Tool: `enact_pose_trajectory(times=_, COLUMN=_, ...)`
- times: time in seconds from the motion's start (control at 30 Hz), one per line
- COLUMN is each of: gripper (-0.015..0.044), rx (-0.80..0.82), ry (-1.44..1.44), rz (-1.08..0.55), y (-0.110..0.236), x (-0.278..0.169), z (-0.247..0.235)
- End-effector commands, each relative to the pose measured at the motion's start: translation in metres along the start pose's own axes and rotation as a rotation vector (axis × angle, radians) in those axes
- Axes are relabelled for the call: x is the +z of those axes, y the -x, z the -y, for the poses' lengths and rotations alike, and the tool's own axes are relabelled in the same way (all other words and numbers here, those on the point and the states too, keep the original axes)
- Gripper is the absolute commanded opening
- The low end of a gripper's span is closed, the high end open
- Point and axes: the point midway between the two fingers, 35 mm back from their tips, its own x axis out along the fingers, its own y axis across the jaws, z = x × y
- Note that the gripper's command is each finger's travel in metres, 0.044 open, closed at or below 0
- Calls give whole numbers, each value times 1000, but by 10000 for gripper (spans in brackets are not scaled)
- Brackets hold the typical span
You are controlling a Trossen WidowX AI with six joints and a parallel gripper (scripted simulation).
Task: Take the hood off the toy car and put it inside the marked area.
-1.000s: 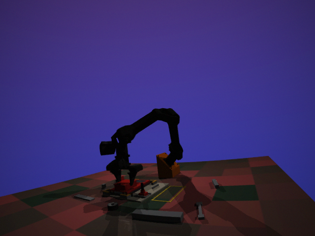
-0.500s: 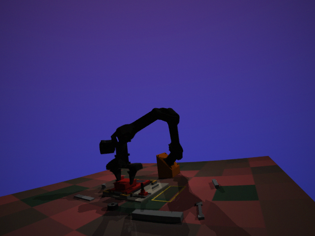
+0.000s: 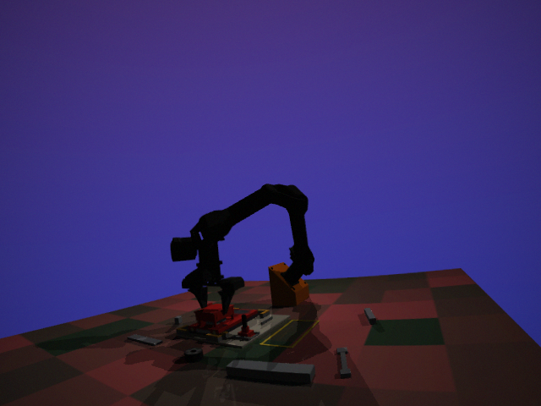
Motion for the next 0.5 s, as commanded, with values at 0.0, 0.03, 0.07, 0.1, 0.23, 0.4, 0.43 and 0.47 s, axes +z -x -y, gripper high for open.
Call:
enact_pose_trajectory(times=0.0, gripper=0, rx=-4, ry=4, rz=-2, y=3, x=0, z=0)
enact_pose_trajectory(times=0.03, gripper=0, rx=-4, ry=4, rz=-2, y=3, x=0, z=0)
enact_pose_trajectory(times=0.07, gripper=0, rx=-4, ry=4, rz=-2, y=4, x=0, z=0)
enact_pose_trajectory(times=0.1, gripper=0, rx=-4, ry=4, rz=-2, y=5, x=0, z=0)
enact_pose_trajectory(times=0.23, gripper=0, rx=-4, ry=4, rz=-2, y=7, x=0, z=0)
enact_pose_trajectory(times=0.4, gripper=0, rx=-4, ry=4, rz=-2, y=11, x=0, z=0)
enact_pose_trajectory(times=0.43, gripper=0, rx=-4, ry=4, rz=-2, y=11, x=0, z=0)
enact_pose_trajectory(times=0.47, gripper=0, rx=-4, ry=4, rz=-2, y=13, x=0, z=0)
